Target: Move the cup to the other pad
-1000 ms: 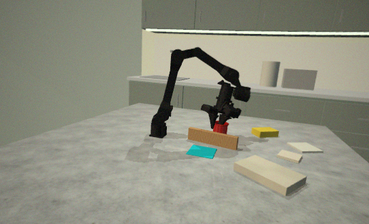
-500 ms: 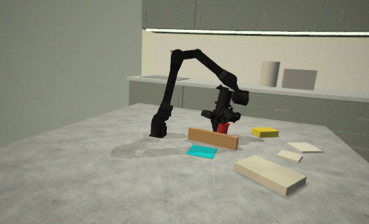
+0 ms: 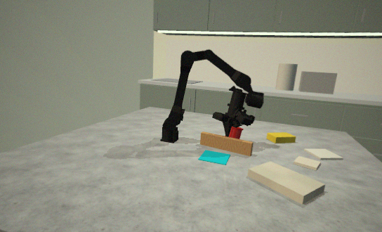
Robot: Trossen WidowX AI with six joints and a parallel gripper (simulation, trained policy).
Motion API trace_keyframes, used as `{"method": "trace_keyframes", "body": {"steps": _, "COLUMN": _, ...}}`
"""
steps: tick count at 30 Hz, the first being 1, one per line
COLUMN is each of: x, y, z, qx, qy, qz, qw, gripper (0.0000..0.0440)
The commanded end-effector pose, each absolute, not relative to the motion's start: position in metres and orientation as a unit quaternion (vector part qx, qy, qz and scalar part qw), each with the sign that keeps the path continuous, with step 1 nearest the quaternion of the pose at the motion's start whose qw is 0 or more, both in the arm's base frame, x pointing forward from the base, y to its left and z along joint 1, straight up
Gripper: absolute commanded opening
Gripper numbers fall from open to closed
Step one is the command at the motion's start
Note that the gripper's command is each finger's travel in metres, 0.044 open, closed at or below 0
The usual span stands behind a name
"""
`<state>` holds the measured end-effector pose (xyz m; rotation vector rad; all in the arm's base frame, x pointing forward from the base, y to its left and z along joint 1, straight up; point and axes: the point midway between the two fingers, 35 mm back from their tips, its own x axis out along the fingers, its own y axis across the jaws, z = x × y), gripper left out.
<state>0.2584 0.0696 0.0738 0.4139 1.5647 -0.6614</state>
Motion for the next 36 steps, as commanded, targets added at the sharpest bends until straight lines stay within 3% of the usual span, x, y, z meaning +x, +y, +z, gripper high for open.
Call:
{"method": "trace_keyframes", "body": {"steps": 1, "x": 0.257, "y": 0.066, "z": 0.081, "qx": 0.192, "qy": 0.681, "qz": -0.295, "qw": 0.642, "gripper": 0.0}}
{"method": "trace_keyframes", "body": {"steps": 36, "x": 0.273, "y": 0.003, "z": 0.166, "qx": 0.342, "qy": 0.571, "qz": -0.343, "qw": 0.663, "gripper": 0.0}}
